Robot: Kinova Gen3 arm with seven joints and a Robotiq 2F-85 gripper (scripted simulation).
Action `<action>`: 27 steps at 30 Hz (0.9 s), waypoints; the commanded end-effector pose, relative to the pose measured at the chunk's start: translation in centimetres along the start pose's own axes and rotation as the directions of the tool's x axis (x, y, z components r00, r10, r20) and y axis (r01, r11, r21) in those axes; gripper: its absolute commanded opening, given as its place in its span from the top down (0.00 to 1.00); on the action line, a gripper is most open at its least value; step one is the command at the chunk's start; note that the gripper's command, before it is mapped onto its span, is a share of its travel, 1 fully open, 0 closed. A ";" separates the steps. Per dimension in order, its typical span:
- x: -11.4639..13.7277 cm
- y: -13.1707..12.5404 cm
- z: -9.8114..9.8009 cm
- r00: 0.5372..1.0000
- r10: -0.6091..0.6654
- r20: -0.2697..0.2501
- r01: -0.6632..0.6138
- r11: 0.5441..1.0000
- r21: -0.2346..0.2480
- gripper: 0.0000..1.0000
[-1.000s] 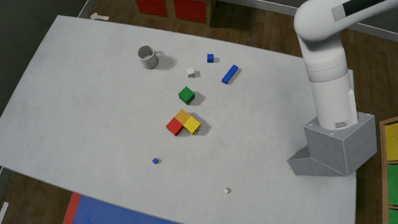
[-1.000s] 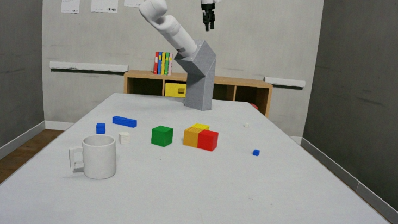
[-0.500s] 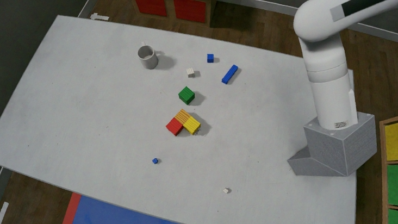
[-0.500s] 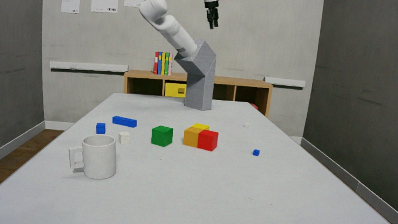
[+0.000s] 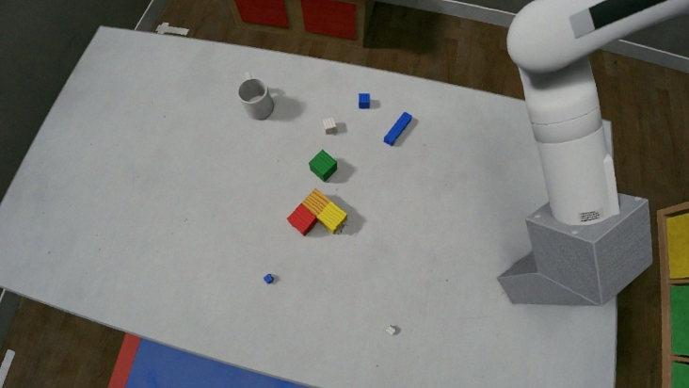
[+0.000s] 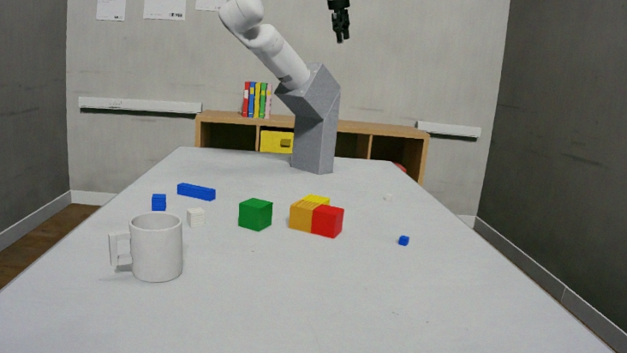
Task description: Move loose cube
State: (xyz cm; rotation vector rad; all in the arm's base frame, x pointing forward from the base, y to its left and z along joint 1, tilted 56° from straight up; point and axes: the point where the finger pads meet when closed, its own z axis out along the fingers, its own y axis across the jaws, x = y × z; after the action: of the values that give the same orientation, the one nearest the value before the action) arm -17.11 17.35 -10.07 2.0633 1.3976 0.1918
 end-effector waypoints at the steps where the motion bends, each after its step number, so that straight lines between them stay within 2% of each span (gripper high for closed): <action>1: 0.6 -0.2 -0.3 1.000 -0.004 -0.003 0.004 1.000 0.015 0.00; 4: 0.6 -0.2 -0.3 1.000 -0.004 -0.003 0.004 1.000 0.015 0.00; 5: 1.9 -0.2 -0.8 1.000 -0.006 -0.016 0.007 0.999 0.032 0.00; 13: 1.9 -0.2 -0.8 1.000 -0.006 -0.016 0.007 0.999 0.032 0.00; 14: 3.3 -0.2 -1.3 1.000 -0.008 -0.030 0.010 0.999 0.048 0.00; 22: 3.3 -0.2 -1.3 1.000 -0.008 -0.030 0.010 0.999 0.048 0.00; 23: 4.6 0.0 -1.8 0.999 -0.010 -0.043 0.013 0.998 0.064 0.00; 27: 4.6 0.0 -1.8 0.999 -0.010 -0.043 0.013 0.998 0.064 0.00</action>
State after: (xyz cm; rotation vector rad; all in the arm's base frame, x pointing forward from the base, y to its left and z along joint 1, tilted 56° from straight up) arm -15.90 21.56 -9.70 2.1059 1.4484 0.1968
